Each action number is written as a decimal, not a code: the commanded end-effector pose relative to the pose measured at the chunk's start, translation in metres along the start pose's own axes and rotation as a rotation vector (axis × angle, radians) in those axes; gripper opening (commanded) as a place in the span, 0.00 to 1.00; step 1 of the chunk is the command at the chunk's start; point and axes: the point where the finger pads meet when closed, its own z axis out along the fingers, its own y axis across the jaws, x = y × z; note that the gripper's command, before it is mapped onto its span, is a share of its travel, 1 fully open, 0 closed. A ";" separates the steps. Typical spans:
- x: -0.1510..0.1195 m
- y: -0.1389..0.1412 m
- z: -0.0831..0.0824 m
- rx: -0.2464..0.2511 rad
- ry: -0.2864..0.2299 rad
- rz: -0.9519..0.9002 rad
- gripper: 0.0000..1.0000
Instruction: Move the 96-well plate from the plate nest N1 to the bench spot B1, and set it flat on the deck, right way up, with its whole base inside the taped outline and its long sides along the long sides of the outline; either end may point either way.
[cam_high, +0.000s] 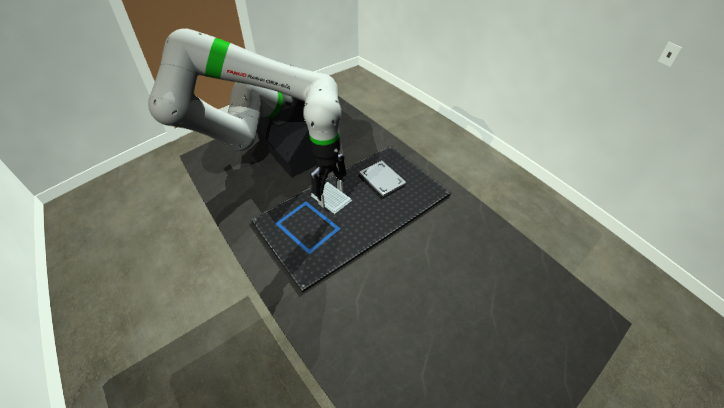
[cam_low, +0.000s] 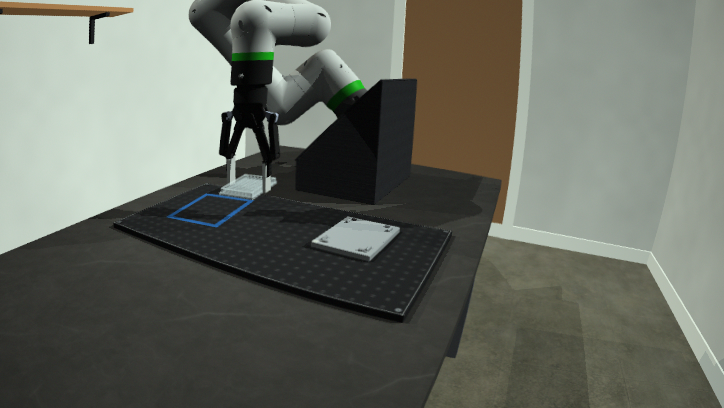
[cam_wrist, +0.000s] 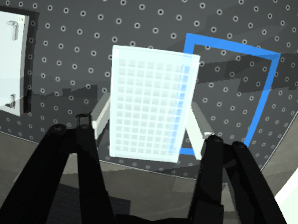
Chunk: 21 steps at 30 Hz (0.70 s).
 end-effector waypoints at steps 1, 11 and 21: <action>-0.001 0.011 0.000 0.000 0.000 0.000 0.00; -0.004 0.044 0.001 0.000 0.000 0.000 0.00; -0.007 0.070 0.002 0.000 0.000 0.000 0.00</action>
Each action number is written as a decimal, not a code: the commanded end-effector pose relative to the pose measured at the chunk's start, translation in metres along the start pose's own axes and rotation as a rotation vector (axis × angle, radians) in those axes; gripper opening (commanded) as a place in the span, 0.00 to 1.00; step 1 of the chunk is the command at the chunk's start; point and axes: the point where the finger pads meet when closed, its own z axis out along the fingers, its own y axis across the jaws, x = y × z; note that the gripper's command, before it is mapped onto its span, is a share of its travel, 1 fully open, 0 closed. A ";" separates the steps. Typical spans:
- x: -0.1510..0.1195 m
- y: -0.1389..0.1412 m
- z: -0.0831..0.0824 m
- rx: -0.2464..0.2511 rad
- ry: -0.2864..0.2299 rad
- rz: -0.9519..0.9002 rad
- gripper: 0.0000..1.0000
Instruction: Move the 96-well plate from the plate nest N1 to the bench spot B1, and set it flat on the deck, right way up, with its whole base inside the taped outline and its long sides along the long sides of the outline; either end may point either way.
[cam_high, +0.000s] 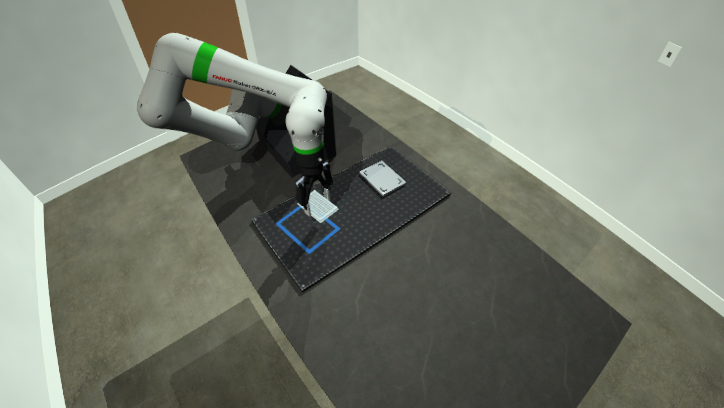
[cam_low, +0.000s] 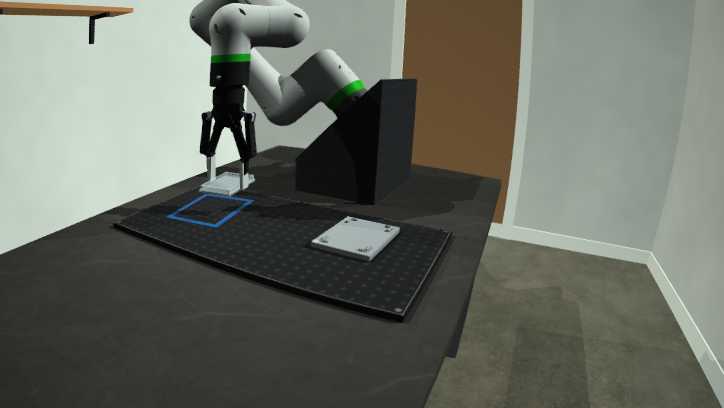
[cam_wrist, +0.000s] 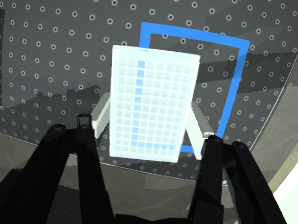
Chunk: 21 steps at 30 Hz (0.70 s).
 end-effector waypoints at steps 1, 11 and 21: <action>-0.001 0.013 0.000 0.000 0.000 0.000 0.00; -0.004 0.040 0.001 0.000 0.000 0.000 0.00; -0.006 0.058 0.002 0.000 0.000 0.000 0.00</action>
